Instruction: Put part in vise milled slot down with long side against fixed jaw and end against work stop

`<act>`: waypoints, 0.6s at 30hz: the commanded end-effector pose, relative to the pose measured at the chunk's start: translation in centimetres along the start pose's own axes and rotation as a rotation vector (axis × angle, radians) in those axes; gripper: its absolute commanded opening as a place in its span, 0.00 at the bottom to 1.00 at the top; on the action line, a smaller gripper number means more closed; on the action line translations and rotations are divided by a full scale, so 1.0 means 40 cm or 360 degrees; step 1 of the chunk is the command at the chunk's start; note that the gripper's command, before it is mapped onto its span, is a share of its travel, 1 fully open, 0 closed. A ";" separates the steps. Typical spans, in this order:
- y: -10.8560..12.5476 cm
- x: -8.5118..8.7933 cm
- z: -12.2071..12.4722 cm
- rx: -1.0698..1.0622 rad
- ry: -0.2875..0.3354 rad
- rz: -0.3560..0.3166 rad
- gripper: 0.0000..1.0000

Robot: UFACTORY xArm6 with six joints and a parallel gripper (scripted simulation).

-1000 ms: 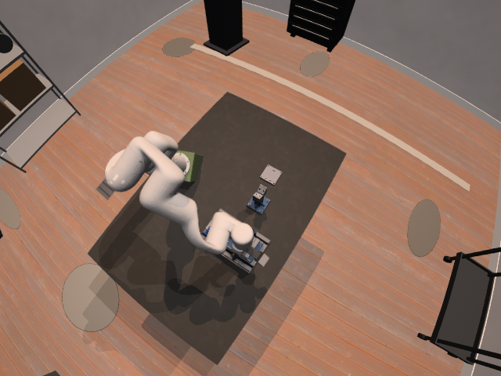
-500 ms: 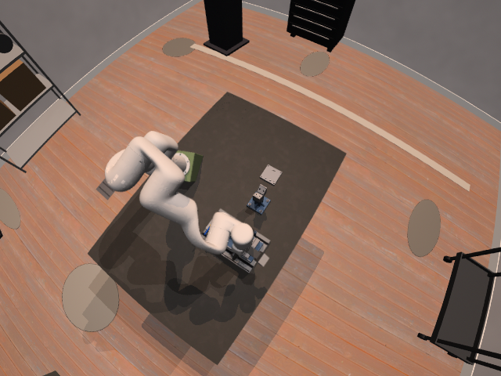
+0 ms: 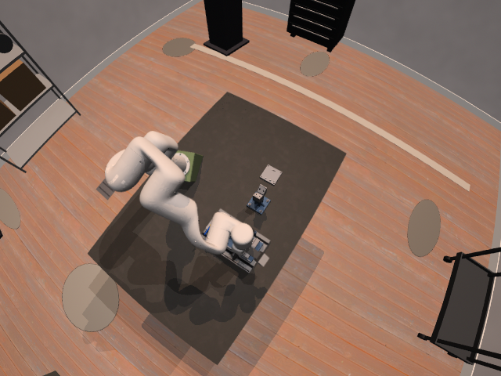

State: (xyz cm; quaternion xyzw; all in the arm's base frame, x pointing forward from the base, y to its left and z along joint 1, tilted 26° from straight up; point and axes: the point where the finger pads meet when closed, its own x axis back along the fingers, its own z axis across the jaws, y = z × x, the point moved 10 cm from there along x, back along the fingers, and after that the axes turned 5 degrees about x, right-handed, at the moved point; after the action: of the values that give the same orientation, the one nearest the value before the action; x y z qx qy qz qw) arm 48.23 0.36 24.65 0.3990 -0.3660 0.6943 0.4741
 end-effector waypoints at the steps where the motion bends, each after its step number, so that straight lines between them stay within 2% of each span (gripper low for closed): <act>1: -0.003 0.002 0.001 -0.0001 0.0001 0.0007 0.00; 18: -0.003 -0.009 0.001 -0.0001 0.0001 0.0007 0.00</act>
State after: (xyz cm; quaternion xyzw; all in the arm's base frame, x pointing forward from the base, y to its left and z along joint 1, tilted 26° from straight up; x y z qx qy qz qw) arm 48.32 0.21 24.29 0.3990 -0.3660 0.6943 0.4741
